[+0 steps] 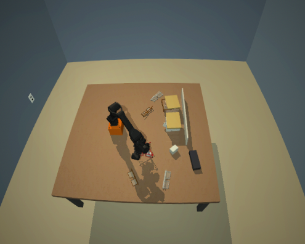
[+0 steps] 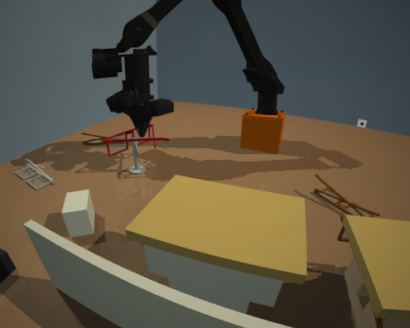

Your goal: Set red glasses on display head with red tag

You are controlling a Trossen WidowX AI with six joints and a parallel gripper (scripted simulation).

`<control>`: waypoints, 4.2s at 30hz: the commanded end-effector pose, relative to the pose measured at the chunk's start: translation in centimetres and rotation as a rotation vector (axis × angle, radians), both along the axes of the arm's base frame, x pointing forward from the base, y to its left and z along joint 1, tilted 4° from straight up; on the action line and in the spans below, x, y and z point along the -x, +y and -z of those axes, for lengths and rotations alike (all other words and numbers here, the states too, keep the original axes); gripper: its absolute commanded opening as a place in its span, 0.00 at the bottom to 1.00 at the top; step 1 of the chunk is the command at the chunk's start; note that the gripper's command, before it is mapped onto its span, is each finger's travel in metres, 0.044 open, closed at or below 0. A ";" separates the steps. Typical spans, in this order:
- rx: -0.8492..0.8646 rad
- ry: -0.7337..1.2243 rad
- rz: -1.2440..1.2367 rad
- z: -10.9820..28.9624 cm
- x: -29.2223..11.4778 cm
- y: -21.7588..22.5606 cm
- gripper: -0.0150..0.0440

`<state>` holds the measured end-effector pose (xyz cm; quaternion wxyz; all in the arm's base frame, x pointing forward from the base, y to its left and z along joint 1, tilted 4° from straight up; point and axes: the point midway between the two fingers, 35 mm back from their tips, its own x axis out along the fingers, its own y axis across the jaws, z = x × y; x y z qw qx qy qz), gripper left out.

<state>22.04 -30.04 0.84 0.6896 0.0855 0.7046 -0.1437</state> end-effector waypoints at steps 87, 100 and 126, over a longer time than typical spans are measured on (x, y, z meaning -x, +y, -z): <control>0.005 0.005 -0.002 -0.2 4.6 -1.0 0.25; 0.006 0.004 -0.002 -3.0 3.8 -1.1 0.25; 0.005 -0.003 -0.002 -6.1 -4.0 -0.7 0.25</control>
